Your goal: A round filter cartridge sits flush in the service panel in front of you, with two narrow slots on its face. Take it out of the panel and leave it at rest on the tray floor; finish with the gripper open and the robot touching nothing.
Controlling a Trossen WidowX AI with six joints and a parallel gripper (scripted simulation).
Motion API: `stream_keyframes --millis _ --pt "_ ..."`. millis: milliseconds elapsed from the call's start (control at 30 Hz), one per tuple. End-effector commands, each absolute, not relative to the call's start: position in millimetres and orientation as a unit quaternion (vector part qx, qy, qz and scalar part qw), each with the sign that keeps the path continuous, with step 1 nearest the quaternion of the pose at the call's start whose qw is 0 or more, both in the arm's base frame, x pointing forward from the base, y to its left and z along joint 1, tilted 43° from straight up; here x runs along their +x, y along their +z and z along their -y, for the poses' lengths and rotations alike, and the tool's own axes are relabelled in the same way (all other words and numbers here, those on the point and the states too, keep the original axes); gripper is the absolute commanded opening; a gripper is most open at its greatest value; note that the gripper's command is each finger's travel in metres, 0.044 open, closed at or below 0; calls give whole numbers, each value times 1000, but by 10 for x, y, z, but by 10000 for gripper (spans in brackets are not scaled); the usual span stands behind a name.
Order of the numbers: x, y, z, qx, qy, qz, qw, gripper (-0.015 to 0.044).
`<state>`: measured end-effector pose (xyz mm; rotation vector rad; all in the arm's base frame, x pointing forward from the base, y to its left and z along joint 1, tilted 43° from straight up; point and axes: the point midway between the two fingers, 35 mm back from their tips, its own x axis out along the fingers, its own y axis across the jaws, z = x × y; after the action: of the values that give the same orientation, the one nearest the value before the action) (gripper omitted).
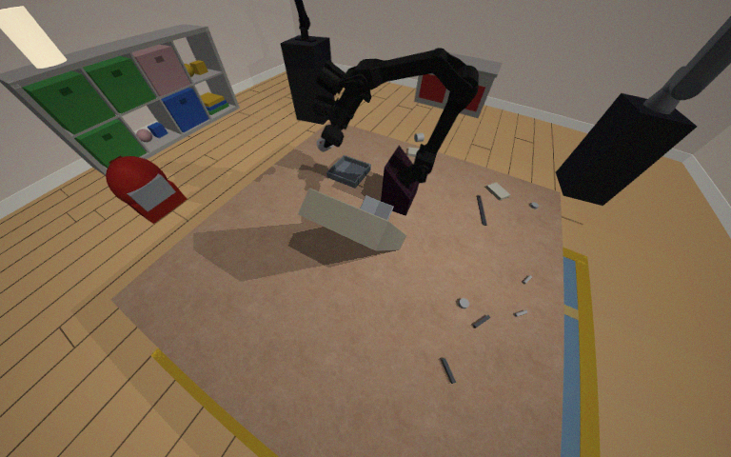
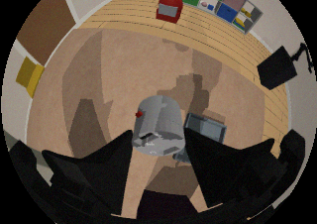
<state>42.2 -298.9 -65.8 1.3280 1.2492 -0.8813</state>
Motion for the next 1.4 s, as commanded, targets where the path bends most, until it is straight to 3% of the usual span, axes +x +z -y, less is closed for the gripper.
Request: stream_keyframes --millis 0,633,1367 --pt "142 -865 2885 568 -403 -521 494 0" --pt "-955 -1642 1951 593 -554 -495 311 0" --pt "-922 -2170 1454 593 -558 -495 305 0"
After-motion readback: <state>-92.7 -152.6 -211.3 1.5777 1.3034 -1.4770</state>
